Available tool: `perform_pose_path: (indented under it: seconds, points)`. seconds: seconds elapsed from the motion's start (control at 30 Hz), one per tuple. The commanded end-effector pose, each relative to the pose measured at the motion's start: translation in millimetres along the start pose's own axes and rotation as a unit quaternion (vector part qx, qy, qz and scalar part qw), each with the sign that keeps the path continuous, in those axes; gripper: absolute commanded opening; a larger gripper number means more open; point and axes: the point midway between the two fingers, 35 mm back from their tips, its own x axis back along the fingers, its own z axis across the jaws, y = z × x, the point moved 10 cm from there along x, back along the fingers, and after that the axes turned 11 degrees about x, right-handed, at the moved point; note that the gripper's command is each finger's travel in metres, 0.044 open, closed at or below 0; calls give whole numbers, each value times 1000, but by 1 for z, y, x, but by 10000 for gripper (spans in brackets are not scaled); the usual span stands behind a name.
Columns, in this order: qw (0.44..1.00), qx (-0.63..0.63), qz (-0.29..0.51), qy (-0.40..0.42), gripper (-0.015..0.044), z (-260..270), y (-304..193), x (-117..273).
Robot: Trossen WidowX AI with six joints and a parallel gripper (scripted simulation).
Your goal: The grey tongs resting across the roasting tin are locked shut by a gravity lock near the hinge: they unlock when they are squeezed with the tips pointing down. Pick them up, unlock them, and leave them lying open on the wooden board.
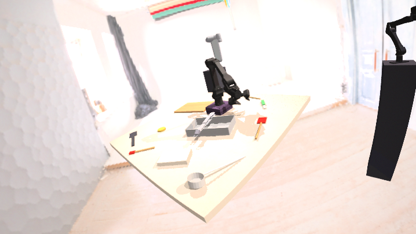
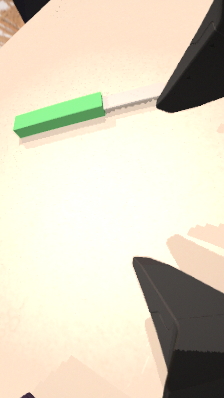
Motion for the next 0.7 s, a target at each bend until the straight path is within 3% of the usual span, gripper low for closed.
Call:
perform_pose_path:
  seconds: [0.0, 0.17, 0.3, 0.47, 0.67]
  points:
    - [1000, -6, 3, 1, 374, 0, -1, 1]
    - [991, -121, 61, 22, 260, -6, -19, 19]
    - [941, -297, 157, 30, 260, -14, -46, 50]
    - [830, -495, 257, -19, 260, -9, -76, 93]
    - [777, -552, 299, -47, 260, 0, -86, 119]
